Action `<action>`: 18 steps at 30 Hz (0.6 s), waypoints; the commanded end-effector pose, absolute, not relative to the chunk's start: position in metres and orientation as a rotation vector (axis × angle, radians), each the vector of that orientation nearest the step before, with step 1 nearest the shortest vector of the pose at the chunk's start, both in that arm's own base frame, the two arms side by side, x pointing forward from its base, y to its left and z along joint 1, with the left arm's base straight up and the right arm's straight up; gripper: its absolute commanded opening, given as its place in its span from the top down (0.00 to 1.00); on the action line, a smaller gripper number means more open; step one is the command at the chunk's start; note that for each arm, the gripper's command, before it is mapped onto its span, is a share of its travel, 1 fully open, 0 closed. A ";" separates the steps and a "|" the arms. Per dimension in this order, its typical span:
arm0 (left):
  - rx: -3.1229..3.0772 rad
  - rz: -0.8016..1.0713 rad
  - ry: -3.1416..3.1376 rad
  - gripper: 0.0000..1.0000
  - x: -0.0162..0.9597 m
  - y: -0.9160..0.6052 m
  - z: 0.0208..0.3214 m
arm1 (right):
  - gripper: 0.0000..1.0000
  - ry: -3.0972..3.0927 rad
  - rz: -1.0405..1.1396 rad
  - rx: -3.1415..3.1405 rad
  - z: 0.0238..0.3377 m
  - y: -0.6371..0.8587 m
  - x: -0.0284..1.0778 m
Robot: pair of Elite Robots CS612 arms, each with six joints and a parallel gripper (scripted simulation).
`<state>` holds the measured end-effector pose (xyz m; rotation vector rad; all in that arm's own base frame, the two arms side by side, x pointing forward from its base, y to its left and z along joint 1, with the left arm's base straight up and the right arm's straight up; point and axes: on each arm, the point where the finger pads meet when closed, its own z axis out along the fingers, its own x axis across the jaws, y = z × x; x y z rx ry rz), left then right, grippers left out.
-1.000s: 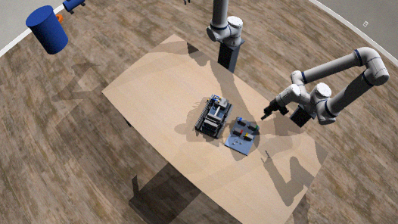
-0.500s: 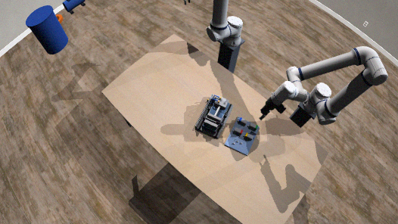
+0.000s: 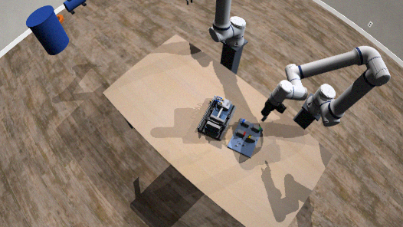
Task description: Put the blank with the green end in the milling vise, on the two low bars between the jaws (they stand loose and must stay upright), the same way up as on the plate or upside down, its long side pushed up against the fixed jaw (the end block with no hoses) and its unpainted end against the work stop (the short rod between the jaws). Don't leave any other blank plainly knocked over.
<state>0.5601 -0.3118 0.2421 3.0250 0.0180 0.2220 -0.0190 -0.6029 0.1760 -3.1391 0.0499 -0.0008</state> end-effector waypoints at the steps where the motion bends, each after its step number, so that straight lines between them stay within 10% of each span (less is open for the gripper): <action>1: 3.050 0.175 0.090 0.00 0.566 -0.316 0.250 | 0.00 0.050 0.000 -3.141 0.177 -0.604 -0.019; 18: 3.116 0.015 0.334 0.00 0.585 -0.329 0.274 | 0.00 0.050 0.000 -3.141 0.177 -0.604 -0.019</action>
